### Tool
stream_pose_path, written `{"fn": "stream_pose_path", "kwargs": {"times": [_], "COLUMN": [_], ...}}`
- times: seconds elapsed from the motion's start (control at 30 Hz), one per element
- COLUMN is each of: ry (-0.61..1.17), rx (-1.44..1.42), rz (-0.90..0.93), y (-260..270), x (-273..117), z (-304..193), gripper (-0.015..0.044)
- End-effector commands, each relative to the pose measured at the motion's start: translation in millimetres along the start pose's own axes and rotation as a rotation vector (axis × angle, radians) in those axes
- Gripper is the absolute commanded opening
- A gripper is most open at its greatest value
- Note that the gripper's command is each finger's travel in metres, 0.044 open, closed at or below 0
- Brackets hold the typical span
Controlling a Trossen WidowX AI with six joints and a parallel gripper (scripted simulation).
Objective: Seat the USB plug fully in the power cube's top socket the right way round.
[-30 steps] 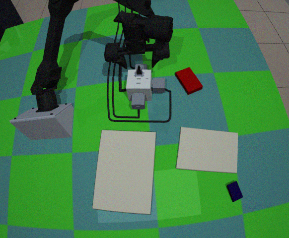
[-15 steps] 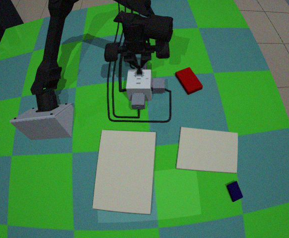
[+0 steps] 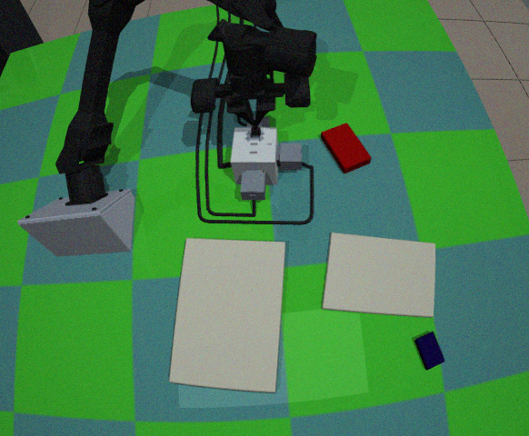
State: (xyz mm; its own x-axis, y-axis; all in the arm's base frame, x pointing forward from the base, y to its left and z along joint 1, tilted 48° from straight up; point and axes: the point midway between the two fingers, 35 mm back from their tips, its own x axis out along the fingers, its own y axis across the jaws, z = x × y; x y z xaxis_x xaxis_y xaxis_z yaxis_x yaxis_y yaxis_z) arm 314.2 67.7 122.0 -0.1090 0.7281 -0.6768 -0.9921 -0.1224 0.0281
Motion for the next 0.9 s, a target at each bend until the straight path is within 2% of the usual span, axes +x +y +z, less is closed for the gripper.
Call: {"fn": "stream_pose_path", "kwargs": {"times": [0.0, 0.87], "ry": [0.000, 0.001], "rx": [0.000, 0.000], "rz": [0.000, 0.000], "y": [0.0, 0.0], "x": [0.0, -16.9], "z": [0.0, -0.2], "gripper": [0.0000, 0.0000]}}
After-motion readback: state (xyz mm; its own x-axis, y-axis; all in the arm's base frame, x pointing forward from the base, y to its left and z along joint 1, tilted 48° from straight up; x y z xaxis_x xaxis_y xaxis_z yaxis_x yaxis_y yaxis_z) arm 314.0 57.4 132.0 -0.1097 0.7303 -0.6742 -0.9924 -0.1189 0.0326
